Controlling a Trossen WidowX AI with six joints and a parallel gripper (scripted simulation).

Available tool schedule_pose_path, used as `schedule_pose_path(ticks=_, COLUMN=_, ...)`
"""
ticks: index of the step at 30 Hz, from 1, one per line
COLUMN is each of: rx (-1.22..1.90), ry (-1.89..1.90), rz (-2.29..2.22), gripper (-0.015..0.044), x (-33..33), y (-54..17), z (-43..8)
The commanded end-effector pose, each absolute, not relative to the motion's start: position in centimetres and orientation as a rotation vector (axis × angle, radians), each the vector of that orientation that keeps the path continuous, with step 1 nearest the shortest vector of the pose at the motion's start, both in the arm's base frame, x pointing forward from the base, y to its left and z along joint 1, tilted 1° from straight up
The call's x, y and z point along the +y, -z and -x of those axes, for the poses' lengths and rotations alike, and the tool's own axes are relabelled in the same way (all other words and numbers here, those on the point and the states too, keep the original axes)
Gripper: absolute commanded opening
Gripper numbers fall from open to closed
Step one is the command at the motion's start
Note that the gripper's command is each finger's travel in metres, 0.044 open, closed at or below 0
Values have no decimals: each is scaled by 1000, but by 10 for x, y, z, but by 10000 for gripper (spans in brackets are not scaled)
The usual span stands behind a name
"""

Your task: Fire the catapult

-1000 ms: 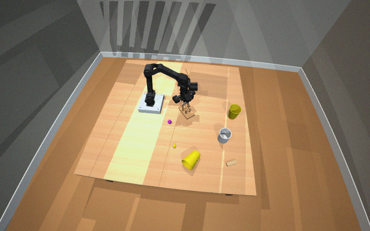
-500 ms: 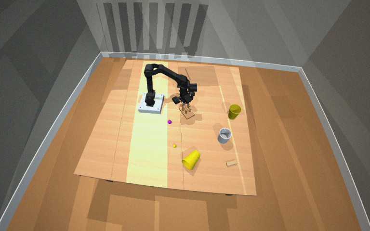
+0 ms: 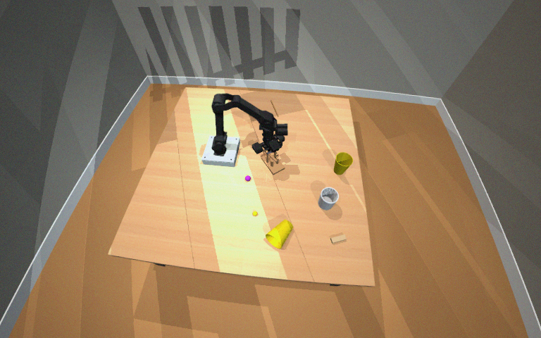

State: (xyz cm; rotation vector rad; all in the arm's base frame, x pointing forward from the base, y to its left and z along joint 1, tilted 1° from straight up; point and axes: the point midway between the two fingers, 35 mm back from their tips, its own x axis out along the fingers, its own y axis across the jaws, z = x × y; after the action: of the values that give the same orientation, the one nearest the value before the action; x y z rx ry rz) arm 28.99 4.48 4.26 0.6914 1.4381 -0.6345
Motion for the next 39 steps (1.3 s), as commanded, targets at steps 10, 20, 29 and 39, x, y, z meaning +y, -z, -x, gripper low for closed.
schedule_pose_path(ticks=10, rx=1464, ry=635, rz=-690, gripper=157, x=68, y=-83, z=-261)
schedule_pose_path(ticks=20, rx=1459, ry=639, rz=-689, gripper=420, x=59, y=-127, z=-276)
schedule_pose_path(ticks=29, rx=1453, ry=638, rz=-690, gripper=440, x=28, y=-143, z=-305)
schedule_pose_path(ticks=39, rx=1454, ry=638, rz=-685, gripper=440, x=-25, y=-123, z=-340)
